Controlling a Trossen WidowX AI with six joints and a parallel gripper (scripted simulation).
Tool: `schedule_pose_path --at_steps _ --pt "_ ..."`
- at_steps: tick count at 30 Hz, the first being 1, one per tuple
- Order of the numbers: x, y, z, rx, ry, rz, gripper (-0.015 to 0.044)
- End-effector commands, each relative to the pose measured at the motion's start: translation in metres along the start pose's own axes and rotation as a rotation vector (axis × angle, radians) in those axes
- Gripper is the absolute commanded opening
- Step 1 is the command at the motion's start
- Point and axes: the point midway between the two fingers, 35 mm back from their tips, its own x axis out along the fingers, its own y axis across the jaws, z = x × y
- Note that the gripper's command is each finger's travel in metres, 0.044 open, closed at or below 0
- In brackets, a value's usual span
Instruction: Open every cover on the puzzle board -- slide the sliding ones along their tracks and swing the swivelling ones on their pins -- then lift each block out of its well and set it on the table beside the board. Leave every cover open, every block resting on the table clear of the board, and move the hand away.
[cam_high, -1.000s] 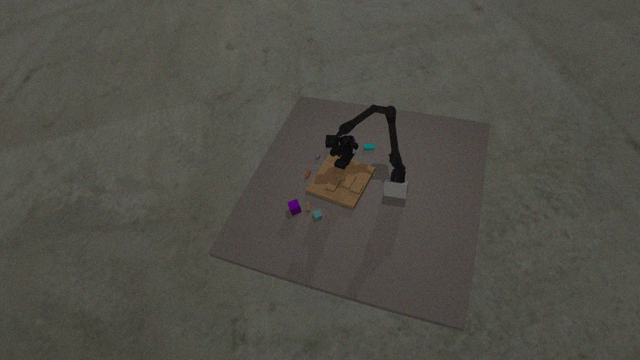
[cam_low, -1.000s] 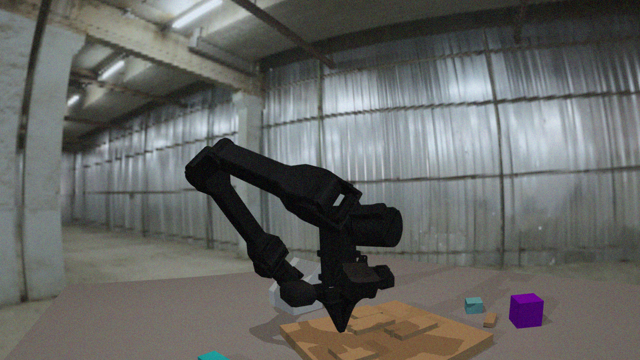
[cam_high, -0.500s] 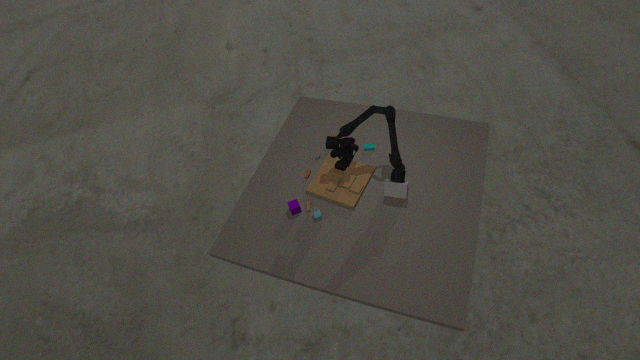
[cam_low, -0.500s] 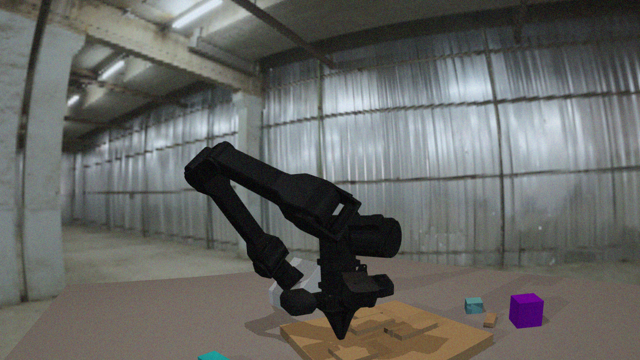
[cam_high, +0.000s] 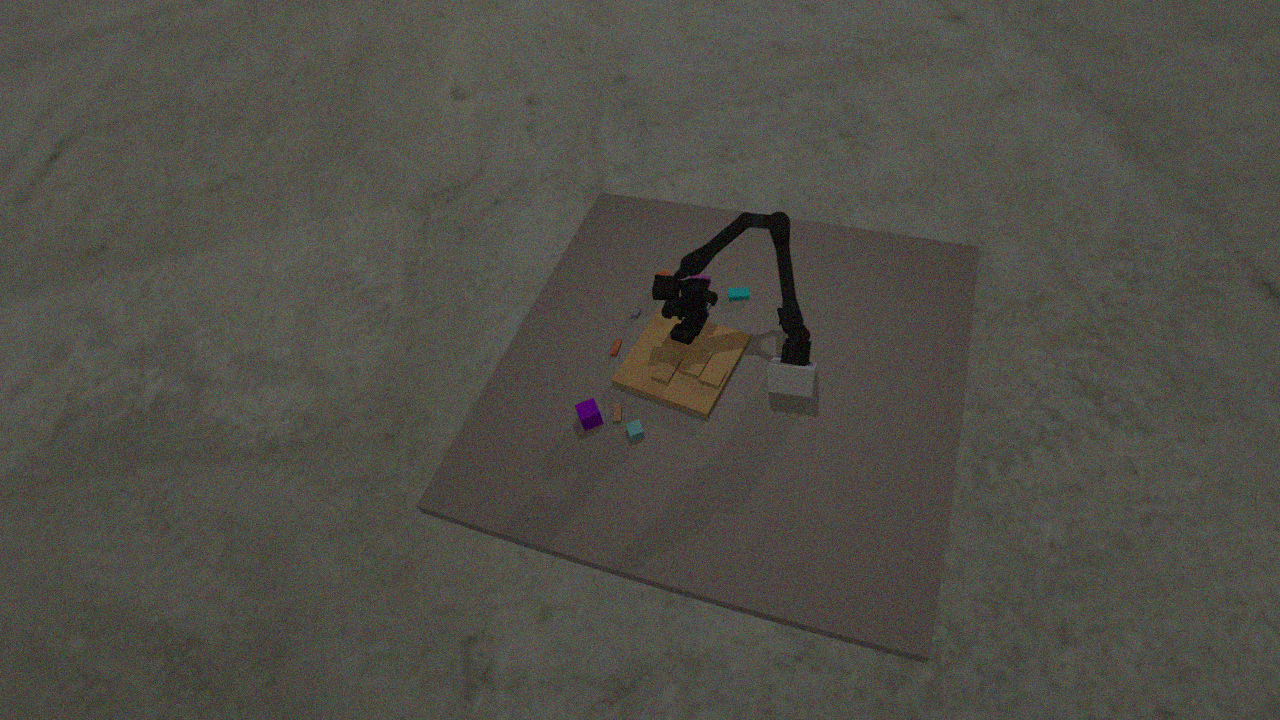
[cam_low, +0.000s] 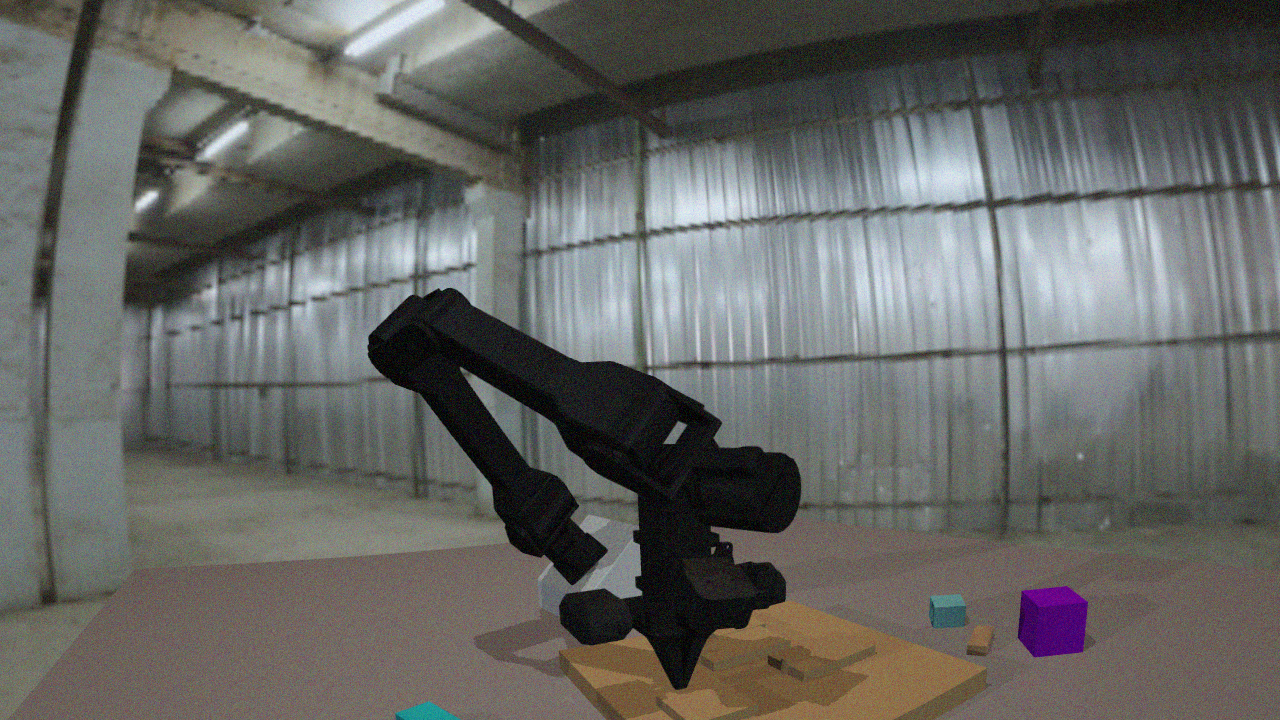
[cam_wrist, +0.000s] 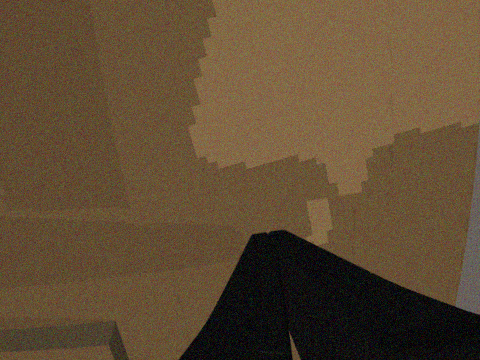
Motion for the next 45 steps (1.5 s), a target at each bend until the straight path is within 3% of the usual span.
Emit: schedule_pose_path --at_steps 1,45 --pt "0.002 -0.001 0.003 -0.005 0.003 -0.005 0.0" --pt "0.0 -0.001 0.047 -0.003 0.001 -0.005 0.0"
